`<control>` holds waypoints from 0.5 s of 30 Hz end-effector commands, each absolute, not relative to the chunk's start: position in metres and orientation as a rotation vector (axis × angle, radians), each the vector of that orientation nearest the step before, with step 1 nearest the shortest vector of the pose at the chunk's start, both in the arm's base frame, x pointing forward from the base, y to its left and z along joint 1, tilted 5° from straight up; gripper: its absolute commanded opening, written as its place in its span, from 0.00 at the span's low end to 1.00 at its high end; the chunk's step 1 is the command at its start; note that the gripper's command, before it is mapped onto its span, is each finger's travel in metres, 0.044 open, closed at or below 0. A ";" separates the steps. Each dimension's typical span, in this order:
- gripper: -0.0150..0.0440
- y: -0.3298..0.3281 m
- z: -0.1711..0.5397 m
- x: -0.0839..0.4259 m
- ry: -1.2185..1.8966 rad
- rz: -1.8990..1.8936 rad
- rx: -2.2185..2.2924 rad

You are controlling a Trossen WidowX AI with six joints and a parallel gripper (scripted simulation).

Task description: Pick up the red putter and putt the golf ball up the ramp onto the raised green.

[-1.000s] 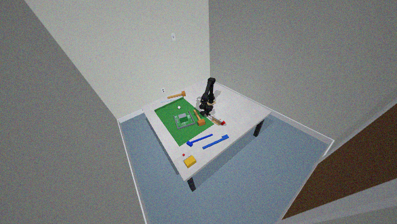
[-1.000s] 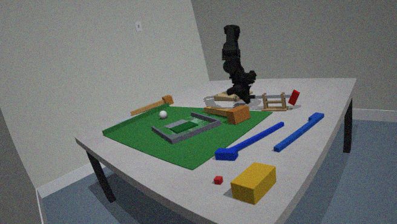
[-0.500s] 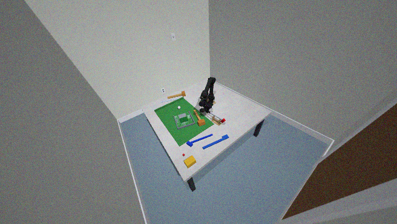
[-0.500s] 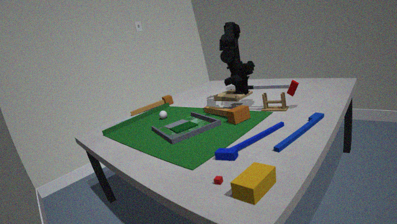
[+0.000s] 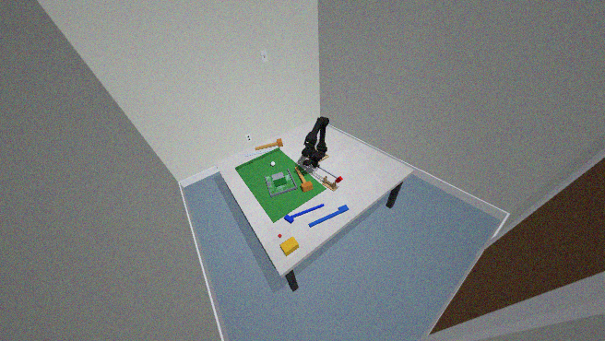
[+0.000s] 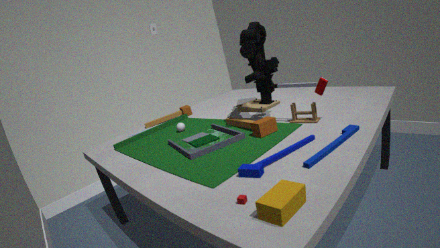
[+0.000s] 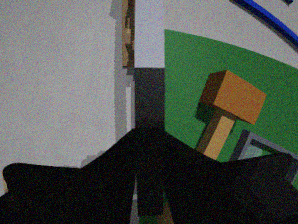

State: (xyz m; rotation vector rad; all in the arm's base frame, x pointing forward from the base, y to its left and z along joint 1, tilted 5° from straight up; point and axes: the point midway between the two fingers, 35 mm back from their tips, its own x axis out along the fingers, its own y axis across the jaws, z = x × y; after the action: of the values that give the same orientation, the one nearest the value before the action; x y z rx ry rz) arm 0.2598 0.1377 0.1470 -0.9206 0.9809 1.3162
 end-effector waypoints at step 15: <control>0.25 0.052 0.145 0.287 1.199 0.957 -0.663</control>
State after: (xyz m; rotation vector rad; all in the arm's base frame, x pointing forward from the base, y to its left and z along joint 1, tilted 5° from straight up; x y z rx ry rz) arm 0.2831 0.0673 0.1441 -0.7111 1.1694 1.0203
